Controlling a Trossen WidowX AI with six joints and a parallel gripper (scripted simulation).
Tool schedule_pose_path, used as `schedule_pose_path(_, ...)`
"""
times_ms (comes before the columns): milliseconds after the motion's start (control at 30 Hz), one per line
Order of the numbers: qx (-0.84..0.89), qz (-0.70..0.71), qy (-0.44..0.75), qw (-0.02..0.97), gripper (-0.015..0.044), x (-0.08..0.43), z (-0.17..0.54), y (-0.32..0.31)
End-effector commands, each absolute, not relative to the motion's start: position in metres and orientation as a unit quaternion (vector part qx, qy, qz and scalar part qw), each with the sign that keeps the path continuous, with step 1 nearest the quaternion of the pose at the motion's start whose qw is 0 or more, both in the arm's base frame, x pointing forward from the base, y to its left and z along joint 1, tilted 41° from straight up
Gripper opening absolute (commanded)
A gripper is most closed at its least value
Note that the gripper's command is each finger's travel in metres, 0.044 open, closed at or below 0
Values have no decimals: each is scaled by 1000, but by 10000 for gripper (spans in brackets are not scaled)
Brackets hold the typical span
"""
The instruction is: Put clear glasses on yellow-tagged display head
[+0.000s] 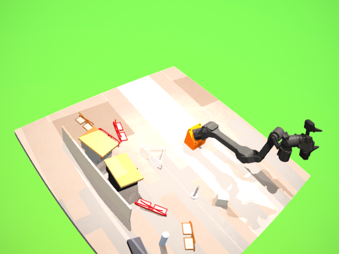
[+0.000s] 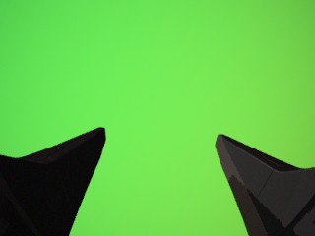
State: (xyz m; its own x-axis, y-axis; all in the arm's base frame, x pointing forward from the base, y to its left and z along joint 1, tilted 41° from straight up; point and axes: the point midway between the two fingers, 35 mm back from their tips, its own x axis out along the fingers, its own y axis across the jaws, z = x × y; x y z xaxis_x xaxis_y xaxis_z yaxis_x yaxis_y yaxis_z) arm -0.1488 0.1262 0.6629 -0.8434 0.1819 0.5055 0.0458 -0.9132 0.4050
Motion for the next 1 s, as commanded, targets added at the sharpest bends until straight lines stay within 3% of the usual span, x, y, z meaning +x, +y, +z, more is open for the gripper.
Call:
schedule_pose_path(0,277,938,205,36,426,-149,663,126)
schedule_pose_path(233,277,938,205,36,440,-149,663,126)
schedule_pose_path(367,292,939,178,25,335,-145,671,108)
schedule_pose_path(533,346,934,86,-18,204,-126,695,43)
schedule_pose_path(967,452,878,-63,-143,200,-54,705,-111)
